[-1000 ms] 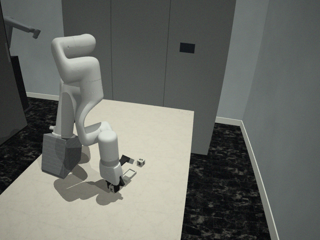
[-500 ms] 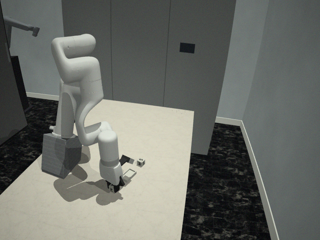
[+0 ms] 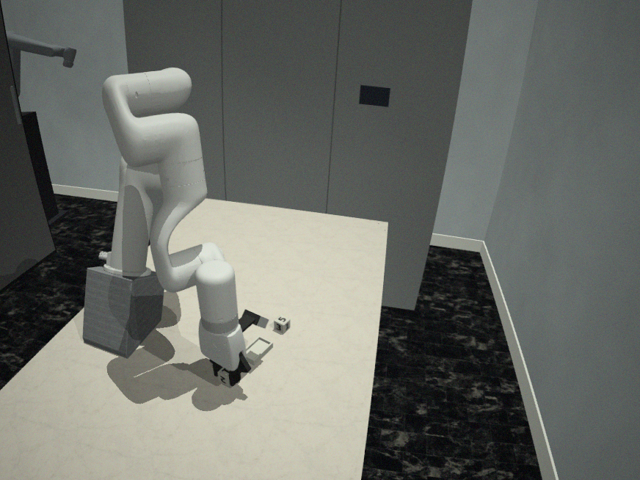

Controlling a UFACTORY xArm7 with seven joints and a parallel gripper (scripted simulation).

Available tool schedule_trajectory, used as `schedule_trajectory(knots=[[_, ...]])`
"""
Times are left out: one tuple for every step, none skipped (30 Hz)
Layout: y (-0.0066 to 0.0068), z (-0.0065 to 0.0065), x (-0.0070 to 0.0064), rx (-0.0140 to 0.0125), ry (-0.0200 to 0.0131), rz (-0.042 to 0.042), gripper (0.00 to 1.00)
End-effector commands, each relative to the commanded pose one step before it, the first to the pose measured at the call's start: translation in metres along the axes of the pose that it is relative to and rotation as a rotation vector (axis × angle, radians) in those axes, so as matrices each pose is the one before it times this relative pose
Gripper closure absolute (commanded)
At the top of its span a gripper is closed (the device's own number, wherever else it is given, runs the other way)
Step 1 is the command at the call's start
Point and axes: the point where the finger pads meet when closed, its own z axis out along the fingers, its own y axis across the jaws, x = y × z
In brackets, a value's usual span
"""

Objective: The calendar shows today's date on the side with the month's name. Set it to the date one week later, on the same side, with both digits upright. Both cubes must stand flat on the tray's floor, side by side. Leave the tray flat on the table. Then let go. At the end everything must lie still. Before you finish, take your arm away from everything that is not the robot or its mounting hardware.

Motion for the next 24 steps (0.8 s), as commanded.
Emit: schedule_trajectory(knots=[[0.00136,-0.00104,-0.00070,-0.00320,-0.00151,0.00020,0.55],[0.00000,0.00000,0.00000,0.00000,0.00000,0.00000,0.51],[0.00000,0.00000,0.00000,0.00000,0.00000,0.00000,0.51],[0.00000,0.00000,0.00000,0.00000,0.00000,0.00000,0.51],[0.00000,0.00000,0.00000,0.00000,0.00000,0.00000,0.51],[0.00000,0.00000,0.00000,0.00000,0.00000,0.00000,0.51],[0.00000,0.00000,0.00000,0.00000,0.00000,0.00000,0.51],[0.00000,0.00000,0.00000,0.00000,0.00000,0.00000,0.51],[0.00000,0.00000,0.00000,0.00000,0.00000,0.00000,0.51],[0.00000,0.00000,0.00000,0.00000,0.00000,0.00000,0.51],[0.00000,-0.00003,0.00000,0.00000,0.00000,0.00000,0.51],[0.00000,-0.00020,0.00000,0.00000,0.00000,0.00000,0.51],[0.00000,-0.00051,0.00000,0.00000,0.00001,0.00000,0.51],[0.00000,-0.00093,0.00000,0.00000,0.00001,0.00000,0.51],[0.00000,0.00000,0.00000,0.00000,0.00000,0.00000,0.51],[0.00000,0.00000,0.00000,0.00000,0.00000,0.00000,0.51],[0.00000,-0.00141,0.00000,0.00000,0.00000,0.00000,0.51],[-0.00001,-0.00194,0.00000,0.00001,-0.00002,0.00000,0.51],[0.00001,-0.00251,0.00000,-0.00001,0.00002,0.00000,0.51],[-0.00001,-0.00306,0.00000,0.00001,-0.00001,0.00000,0.51],[0.00000,-0.00360,0.00000,0.00000,0.00000,0.00000,0.51],[0.00000,-0.00410,0.00000,0.00000,0.00001,0.00000,0.51],[0.00000,-0.00455,0.00000,0.00000,0.00000,0.00000,0.51],[0.00000,-0.00493,0.00000,0.00000,0.00000,0.00000,0.51]])
